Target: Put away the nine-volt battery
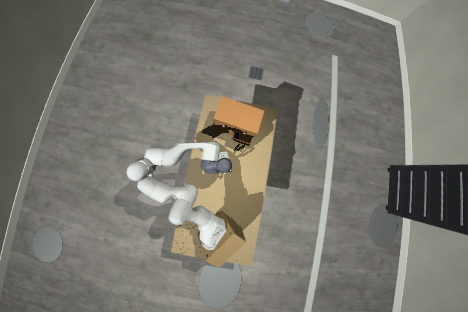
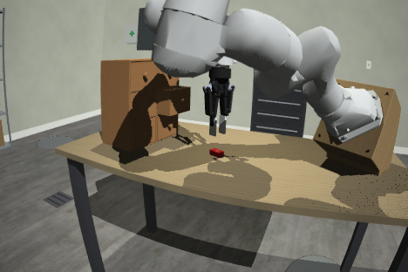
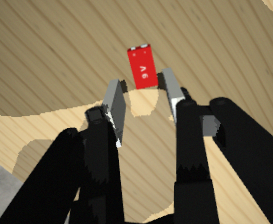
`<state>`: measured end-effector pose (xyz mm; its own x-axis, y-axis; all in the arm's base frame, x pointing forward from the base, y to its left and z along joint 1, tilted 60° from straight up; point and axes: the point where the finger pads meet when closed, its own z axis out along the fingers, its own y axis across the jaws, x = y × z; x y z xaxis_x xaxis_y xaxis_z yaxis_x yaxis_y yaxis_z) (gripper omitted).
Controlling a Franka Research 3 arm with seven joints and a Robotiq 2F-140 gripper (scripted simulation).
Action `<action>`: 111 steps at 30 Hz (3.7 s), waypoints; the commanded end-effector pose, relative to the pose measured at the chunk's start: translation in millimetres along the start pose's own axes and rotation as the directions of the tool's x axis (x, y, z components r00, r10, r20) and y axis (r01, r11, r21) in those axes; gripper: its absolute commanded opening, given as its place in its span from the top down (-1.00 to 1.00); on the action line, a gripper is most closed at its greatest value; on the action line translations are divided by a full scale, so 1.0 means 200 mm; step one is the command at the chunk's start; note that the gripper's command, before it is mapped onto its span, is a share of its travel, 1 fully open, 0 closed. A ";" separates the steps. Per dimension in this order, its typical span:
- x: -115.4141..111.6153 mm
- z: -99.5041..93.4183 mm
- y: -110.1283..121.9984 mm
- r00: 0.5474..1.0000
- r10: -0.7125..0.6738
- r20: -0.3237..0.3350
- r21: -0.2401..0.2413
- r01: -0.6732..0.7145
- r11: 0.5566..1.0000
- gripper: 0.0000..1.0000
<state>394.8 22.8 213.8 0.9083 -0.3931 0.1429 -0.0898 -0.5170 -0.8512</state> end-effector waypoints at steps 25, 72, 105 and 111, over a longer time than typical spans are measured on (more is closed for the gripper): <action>0.00 0.11 0.00 1.000 -0.006 -0.004 -0.001 0.006 1.000 0.49; 0.01 0.26 0.01 1.000 -0.006 -0.004 -0.001 0.006 1.000 0.49; 0.01 0.26 0.01 1.000 -0.006 -0.004 -0.001 0.006 1.000 0.49; 0.01 0.26 0.01 1.000 -0.006 -0.004 -0.001 0.006 1.000 0.49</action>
<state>417.0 61.6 186.8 0.9076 -0.3942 0.1441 -0.0889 -0.5161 -0.8519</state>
